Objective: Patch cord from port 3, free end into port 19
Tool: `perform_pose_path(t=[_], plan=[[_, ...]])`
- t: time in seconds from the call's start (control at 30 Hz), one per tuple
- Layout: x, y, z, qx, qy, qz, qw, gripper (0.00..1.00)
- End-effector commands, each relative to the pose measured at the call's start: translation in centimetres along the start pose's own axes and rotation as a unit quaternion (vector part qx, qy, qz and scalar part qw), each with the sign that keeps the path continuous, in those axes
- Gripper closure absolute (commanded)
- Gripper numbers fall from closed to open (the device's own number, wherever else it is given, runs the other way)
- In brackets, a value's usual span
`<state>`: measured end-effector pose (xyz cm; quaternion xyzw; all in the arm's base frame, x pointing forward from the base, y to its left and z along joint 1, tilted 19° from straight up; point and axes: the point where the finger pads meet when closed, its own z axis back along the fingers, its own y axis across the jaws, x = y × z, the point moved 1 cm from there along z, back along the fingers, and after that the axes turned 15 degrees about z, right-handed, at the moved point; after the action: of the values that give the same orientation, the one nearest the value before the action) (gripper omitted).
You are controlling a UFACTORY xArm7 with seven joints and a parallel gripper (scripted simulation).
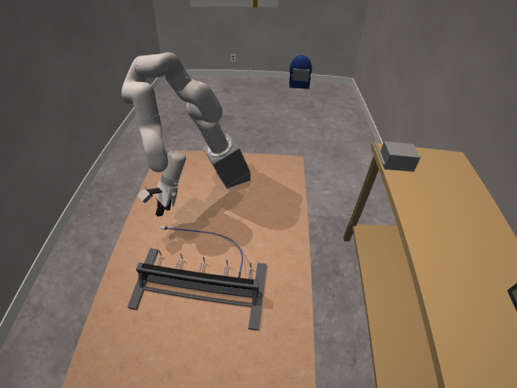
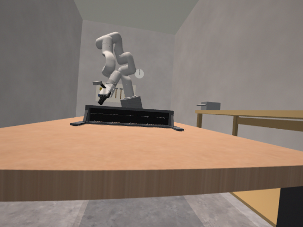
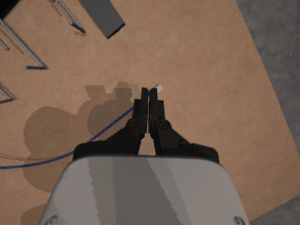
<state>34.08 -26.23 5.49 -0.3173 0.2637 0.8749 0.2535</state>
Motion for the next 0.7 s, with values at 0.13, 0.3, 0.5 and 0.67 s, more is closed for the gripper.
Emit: perform_pose_path(t=[0.13,0.3,0.5,0.67], plan=[[2.1,0.7,-0.6,0.035,-0.093,-0.09,0.991,1.0],[3.0,0.6,-0.8,0.042,-0.139,-0.148,0.978,1.0],[3.5,0.3,-1.2,0.045,-0.188,-0.222,0.956,1.0],[3.4,0.1,-1.6,0.043,-0.217,-0.279,0.934,1.0]])
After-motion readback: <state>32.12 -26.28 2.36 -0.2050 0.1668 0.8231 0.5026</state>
